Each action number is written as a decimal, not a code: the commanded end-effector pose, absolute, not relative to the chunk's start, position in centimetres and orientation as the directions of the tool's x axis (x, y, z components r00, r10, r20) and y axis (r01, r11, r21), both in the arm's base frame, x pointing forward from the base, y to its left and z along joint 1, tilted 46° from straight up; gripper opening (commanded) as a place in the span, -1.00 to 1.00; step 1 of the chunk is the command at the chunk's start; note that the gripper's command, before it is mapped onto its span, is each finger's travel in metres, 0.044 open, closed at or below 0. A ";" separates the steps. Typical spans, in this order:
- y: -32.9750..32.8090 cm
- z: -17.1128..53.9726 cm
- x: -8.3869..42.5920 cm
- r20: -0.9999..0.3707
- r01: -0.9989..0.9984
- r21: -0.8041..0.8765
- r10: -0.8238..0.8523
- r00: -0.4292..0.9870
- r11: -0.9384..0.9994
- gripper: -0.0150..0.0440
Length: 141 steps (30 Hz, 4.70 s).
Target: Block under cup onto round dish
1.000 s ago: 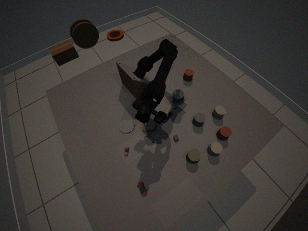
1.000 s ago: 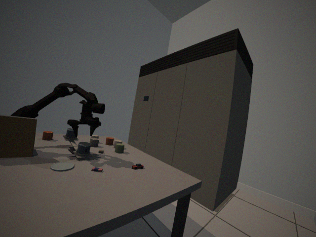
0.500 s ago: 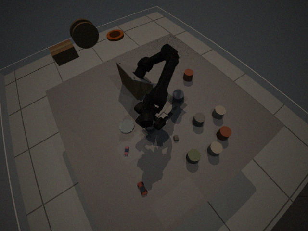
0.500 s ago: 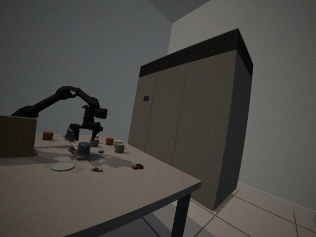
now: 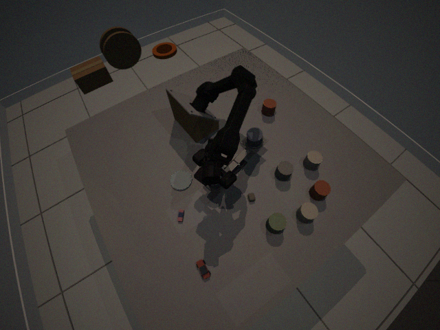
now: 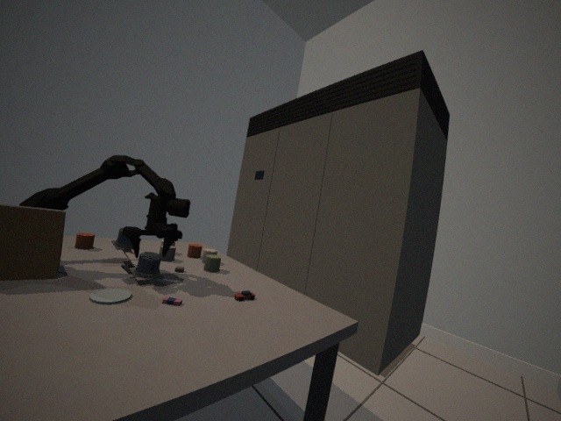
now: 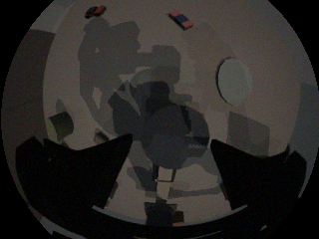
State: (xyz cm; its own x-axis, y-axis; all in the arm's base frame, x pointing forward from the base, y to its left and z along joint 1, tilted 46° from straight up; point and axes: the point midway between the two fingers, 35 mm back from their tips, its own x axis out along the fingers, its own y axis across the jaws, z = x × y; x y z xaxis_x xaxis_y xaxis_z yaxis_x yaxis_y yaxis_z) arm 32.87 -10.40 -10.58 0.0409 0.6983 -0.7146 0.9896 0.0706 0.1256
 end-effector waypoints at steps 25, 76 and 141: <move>-7.5 -13.3 32.8 -0.708 0.990 0.122 0.705 0.043 0.063 0.82; -11.3 -10.1 33.2 -0.713 0.991 0.121 0.700 0.043 0.062 -0.49; -16.9 -4.0 32.2 -0.712 0.991 0.120 0.701 0.041 0.064 -0.49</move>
